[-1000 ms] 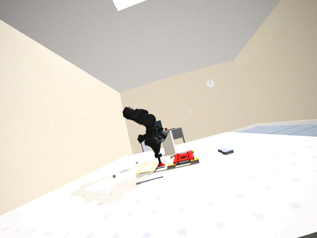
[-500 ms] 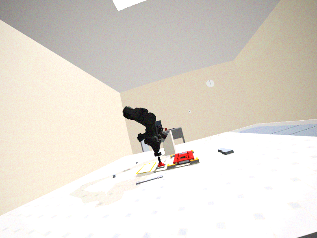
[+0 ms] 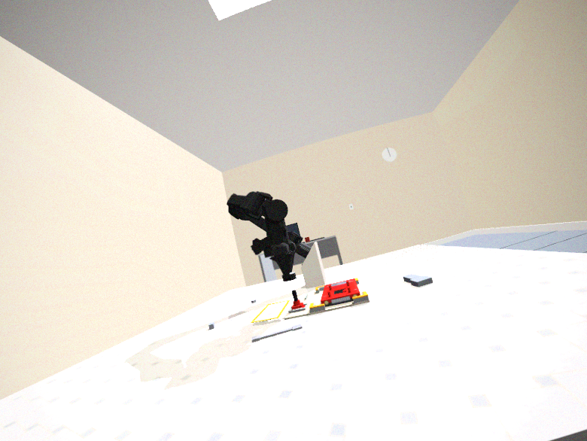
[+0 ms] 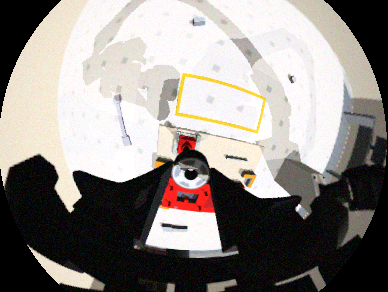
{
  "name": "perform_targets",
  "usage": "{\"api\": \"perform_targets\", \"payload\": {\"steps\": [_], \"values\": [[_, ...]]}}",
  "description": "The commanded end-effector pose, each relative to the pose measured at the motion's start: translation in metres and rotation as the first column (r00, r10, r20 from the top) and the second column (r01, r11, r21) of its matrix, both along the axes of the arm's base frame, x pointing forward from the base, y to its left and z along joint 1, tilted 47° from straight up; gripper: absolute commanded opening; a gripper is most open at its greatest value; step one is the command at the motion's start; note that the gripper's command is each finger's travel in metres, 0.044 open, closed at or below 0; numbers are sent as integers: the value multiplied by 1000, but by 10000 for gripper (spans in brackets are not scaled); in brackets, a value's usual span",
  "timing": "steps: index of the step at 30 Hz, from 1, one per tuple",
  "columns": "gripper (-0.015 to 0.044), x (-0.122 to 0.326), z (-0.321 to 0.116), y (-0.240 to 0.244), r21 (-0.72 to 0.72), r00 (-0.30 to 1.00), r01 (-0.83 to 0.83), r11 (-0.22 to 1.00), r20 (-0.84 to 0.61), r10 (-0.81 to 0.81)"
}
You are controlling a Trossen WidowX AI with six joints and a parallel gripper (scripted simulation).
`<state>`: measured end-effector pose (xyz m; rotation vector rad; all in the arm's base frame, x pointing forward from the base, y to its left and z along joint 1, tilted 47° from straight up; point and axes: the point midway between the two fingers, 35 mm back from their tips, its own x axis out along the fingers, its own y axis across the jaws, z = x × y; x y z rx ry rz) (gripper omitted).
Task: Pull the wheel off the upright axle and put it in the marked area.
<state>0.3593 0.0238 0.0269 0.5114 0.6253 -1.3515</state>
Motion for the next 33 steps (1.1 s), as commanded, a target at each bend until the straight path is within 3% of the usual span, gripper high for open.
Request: {"api": "perform_targets", "payload": {"steps": [1, 33], "values": [[0, -2, 12, -7, 2, 1000, -1, 1000, 10, 1], [0, -46, 70, -66, 2, 1000, 3, 1000, 15, -3]]}}
